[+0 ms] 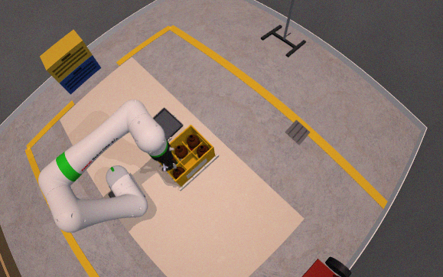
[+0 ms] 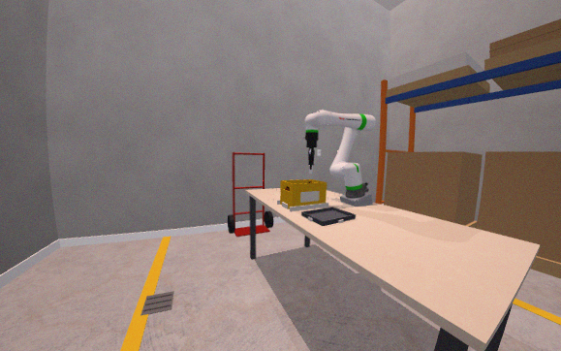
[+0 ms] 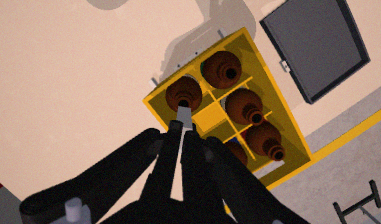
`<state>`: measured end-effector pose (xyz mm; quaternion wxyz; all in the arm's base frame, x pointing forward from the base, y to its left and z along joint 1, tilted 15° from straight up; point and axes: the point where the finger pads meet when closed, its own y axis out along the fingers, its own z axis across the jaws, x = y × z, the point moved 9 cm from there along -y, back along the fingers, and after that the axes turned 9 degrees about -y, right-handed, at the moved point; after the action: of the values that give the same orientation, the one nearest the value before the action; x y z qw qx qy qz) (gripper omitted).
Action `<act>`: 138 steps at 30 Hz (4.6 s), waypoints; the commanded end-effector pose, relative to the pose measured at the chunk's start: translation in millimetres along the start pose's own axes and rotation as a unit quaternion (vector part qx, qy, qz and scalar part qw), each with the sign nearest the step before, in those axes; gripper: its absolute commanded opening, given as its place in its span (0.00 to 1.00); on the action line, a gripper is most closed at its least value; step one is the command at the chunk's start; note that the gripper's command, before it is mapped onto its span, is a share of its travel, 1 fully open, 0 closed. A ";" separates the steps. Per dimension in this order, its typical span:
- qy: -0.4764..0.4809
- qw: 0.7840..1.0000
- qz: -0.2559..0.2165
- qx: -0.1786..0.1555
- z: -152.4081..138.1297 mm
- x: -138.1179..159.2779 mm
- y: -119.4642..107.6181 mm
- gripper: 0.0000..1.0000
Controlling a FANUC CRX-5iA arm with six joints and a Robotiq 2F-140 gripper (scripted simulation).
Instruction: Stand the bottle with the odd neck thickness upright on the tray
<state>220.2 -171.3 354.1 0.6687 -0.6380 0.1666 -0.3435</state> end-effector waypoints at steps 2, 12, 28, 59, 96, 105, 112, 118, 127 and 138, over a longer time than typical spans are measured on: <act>0.000 1.000 -0.001 0.000 0.0 0.3 -0.6 0.10; 0.000 1.000 -0.001 0.000 0.0 0.3 -0.6 0.10; 0.000 1.000 0.000 -0.001 68.8 -46.0 -0.3 0.10; 0.000 1.000 -0.001 0.000 72.9 -49.5 -0.4 0.44; 0.000 1.000 -0.001 0.000 73.0 -49.7 10.8 0.44; 0.000 1.000 -0.001 0.000 73.2 -49.9 22.6 0.44; 0.000 1.000 -0.001 0.000 73.2 -50.0 29.3 0.44; 0.000 1.000 -0.001 0.000 73.3 -50.2 36.2 0.44; 0.000 1.000 -0.001 0.000 73.3 -50.3 42.3 0.44; 0.000 1.000 -0.001 0.000 73.4 -50.3 43.5 0.44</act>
<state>243.6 -85.3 310.3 0.6685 -0.6382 0.1666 -0.3435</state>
